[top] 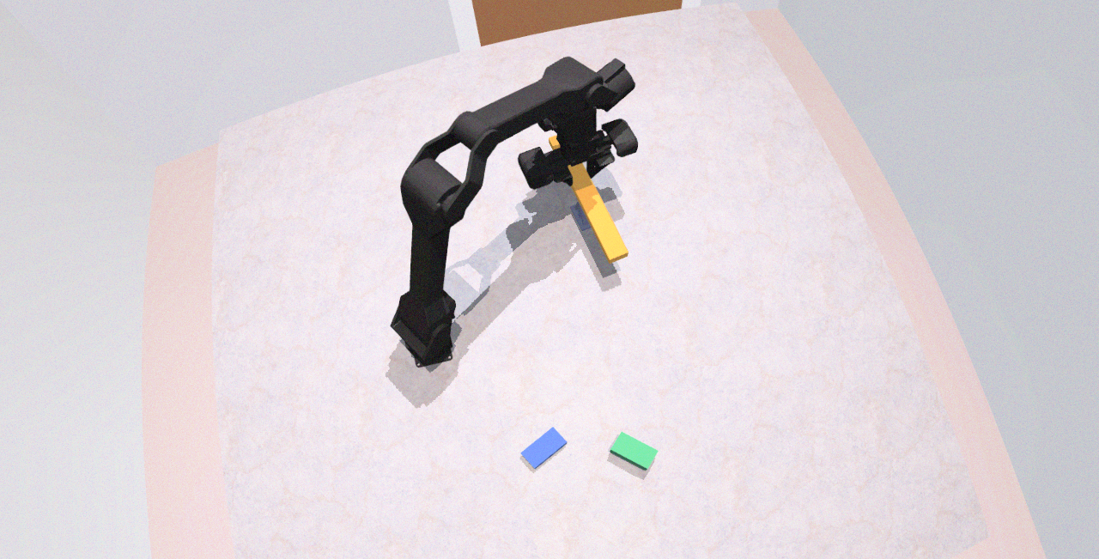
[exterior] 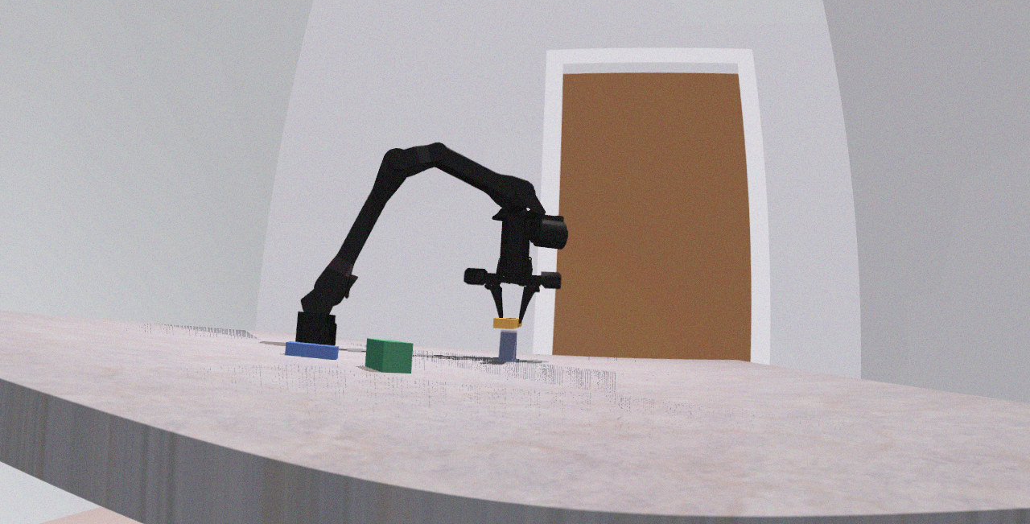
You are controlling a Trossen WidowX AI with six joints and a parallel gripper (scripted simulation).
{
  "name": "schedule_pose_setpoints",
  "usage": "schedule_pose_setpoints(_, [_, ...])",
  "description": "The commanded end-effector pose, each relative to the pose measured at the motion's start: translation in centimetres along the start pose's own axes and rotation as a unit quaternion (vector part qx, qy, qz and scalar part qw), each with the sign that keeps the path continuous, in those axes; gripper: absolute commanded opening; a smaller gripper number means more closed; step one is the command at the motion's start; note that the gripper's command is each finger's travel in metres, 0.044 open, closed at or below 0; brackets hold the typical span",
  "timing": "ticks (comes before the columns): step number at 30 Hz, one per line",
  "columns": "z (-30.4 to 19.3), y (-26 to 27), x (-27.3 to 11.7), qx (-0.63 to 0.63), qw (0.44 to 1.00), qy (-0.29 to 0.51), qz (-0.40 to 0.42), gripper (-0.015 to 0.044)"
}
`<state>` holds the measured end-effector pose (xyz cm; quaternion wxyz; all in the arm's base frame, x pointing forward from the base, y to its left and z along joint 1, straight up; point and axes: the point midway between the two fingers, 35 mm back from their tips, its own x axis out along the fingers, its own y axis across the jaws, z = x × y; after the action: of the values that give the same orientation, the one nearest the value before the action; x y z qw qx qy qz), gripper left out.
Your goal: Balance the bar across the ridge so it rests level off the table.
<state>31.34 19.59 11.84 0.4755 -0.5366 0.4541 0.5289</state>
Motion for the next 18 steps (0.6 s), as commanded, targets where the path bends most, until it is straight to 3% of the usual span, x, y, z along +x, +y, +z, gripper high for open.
schedule_pose_setpoints(1, [0.01, 0.01, 0.08, -0.002, 1.0, -0.001, 0.0, 0.0])
schedule_pose_setpoints(18, [0.0, 0.01, 0.23, -0.002, 1.0, -0.001, 0.0, 0.0])
